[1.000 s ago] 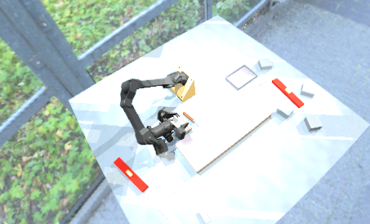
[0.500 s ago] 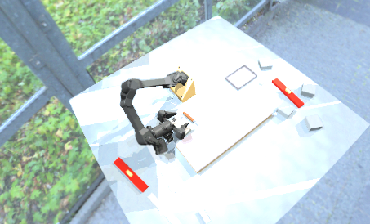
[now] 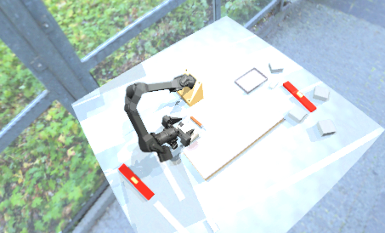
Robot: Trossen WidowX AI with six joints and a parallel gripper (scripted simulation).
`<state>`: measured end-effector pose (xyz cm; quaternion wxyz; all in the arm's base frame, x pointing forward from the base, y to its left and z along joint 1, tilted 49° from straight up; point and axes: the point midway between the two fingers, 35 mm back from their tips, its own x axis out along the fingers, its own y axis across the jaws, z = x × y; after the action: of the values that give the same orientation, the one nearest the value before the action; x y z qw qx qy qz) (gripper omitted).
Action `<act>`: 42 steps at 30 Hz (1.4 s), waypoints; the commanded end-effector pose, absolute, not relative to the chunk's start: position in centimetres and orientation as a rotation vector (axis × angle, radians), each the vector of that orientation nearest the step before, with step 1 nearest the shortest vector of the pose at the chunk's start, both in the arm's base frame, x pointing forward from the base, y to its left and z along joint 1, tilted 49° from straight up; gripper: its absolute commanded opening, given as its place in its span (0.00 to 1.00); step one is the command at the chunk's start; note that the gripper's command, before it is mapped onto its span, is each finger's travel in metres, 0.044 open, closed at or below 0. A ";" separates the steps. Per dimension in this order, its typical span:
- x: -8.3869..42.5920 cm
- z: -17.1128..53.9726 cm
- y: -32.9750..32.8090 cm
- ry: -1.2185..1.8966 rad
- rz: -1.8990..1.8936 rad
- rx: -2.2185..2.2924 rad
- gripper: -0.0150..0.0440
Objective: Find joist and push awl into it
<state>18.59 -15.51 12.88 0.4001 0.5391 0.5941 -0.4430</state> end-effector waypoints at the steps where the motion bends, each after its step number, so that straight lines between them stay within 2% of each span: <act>1: 18.7 13.5 -15.8 1.498 -1.118 1.358 1.00; 10: 18.8 14.6 -15.5 1.484 -1.118 1.359 1.00; 18: 18.5 18.5 -10.0 1.335 -1.089 1.380 1.00; 23: 18.8 18.3 -10.9 1.341 -1.078 1.340 1.00; 38: 18.9 13.8 -13.0 1.290 -0.515 -0.612 1.00; 42: 18.8 13.8 -13.0 1.280 -0.495 -0.779 1.00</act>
<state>19.06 -12.59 14.48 0.7466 -0.0202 0.6020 -0.2825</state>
